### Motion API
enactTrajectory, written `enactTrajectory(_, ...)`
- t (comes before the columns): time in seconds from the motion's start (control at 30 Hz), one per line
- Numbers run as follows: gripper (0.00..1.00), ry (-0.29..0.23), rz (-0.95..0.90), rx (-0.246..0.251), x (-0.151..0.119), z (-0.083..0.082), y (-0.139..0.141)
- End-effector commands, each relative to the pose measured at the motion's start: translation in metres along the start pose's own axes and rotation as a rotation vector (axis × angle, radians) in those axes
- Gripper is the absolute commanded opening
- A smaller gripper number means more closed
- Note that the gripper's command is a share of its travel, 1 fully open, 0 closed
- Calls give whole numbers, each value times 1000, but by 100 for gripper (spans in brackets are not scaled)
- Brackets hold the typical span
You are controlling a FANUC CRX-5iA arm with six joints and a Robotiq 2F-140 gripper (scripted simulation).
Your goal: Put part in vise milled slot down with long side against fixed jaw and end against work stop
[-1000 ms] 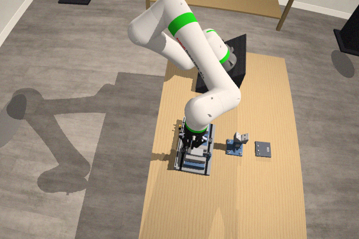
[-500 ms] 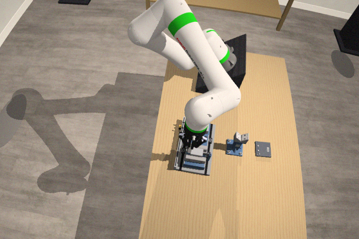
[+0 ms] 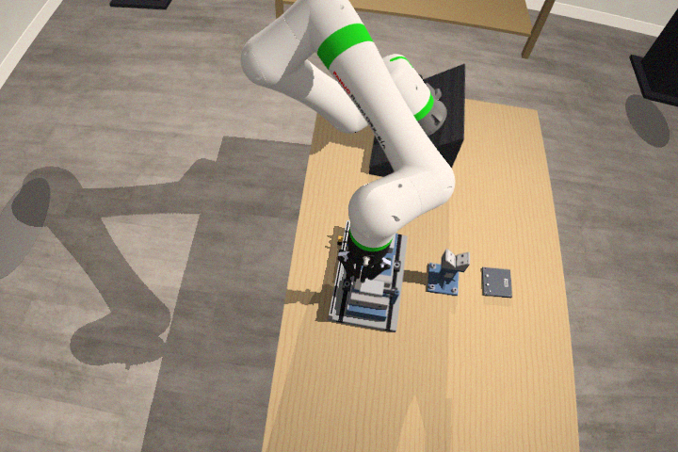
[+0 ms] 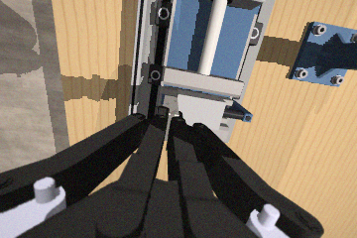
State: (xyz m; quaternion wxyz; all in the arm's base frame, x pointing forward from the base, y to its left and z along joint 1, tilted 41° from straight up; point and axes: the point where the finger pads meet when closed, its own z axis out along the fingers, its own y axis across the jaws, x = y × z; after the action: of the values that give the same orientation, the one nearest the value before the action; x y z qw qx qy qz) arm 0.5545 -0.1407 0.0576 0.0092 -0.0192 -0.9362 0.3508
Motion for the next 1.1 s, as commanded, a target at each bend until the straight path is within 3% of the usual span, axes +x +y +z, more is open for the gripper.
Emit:
enactTrajectory(0.0, 0, -1, -1, -4, 0, 0, 2)
enactTrajectory(1.07, 0, -1, -1, -4, 0, 0, -29)
